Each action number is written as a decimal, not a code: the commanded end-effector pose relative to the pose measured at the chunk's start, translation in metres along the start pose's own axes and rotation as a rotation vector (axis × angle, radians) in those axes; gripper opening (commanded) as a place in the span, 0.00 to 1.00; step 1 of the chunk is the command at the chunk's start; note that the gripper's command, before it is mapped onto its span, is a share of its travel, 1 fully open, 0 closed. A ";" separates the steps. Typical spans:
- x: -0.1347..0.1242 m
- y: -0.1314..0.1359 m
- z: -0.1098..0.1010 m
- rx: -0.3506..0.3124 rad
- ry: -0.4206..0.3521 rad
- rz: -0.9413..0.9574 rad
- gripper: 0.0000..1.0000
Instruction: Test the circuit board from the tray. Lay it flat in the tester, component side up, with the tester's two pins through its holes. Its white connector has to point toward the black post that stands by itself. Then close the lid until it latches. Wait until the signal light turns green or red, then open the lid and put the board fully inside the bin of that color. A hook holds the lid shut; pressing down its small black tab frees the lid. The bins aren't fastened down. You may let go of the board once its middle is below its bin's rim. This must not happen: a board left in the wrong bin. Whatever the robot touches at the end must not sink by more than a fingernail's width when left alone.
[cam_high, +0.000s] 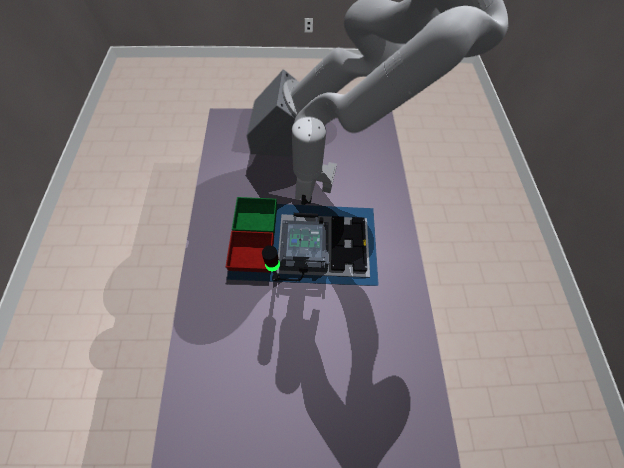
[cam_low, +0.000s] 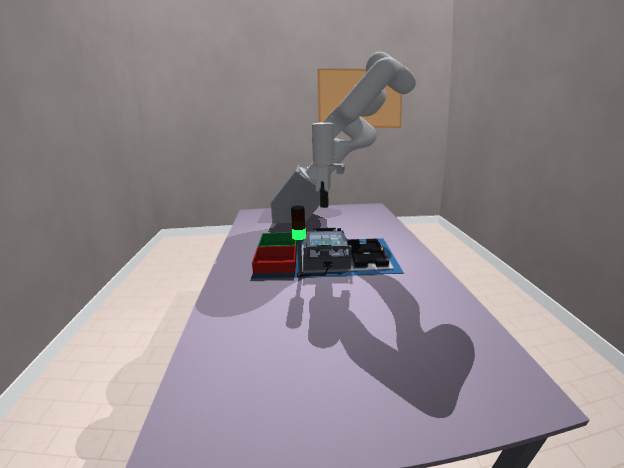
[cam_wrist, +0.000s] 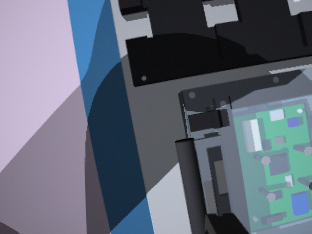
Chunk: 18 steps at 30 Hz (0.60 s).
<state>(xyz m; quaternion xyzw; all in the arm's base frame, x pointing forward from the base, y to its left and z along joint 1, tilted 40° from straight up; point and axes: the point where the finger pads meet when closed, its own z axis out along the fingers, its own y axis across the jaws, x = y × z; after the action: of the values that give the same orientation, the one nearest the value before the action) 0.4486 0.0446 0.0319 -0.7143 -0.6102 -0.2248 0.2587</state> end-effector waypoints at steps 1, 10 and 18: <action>0.000 0.001 -0.001 0.003 -0.002 0.129 0.00; 0.000 0.001 -0.001 0.003 -0.002 0.392 0.00; 0.000 0.001 -0.001 0.002 -0.003 0.669 0.00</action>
<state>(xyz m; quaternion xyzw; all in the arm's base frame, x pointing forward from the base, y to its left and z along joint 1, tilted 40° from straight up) 0.4486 0.0446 0.0319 -0.8511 -0.3971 -0.1531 0.3074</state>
